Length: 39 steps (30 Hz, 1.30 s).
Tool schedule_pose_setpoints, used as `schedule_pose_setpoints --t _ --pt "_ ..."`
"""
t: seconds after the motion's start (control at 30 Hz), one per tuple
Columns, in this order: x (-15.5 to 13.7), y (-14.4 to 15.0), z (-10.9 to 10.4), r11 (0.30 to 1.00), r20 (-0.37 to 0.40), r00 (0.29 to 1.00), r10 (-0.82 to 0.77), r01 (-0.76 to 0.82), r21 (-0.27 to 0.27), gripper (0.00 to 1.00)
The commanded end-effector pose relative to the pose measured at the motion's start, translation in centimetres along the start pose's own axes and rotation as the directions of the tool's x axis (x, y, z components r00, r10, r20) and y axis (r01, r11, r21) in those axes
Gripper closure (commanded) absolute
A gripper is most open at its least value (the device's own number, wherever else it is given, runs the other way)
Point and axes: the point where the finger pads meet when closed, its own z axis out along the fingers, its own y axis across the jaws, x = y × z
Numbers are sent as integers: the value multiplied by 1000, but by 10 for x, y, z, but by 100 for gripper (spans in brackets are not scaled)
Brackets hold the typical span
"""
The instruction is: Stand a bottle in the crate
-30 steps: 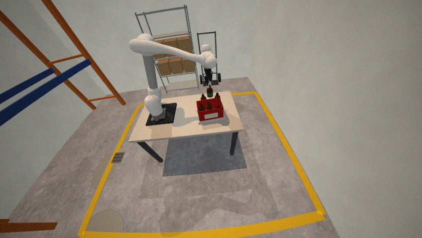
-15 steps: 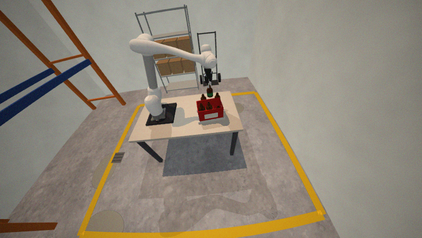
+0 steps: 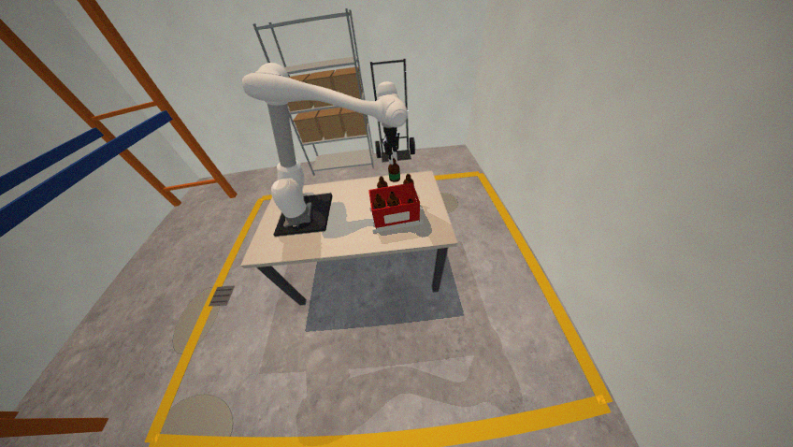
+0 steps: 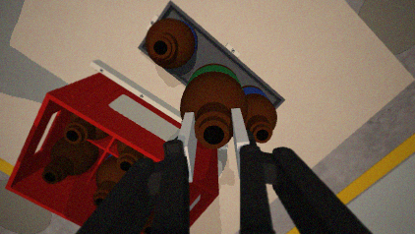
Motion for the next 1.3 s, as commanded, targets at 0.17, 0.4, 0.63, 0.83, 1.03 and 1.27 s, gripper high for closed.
schedule_pose_setpoints --t 0.17,0.4,0.63,0.83,1.03,1.27 --pt "0 0 -8 1000 0 1000 0 0 0 100" --pt "0 0 -15 1000 0 1000 0 0 0 100" --pt "0 0 -23 1000 0 1000 0 0 0 100" --pt "0 0 -27 1000 0 1000 0 0 0 100" --pt "0 0 -31 1000 0 1000 0 0 0 100" --pt "0 0 -32 1000 0 1000 0 0 0 100"
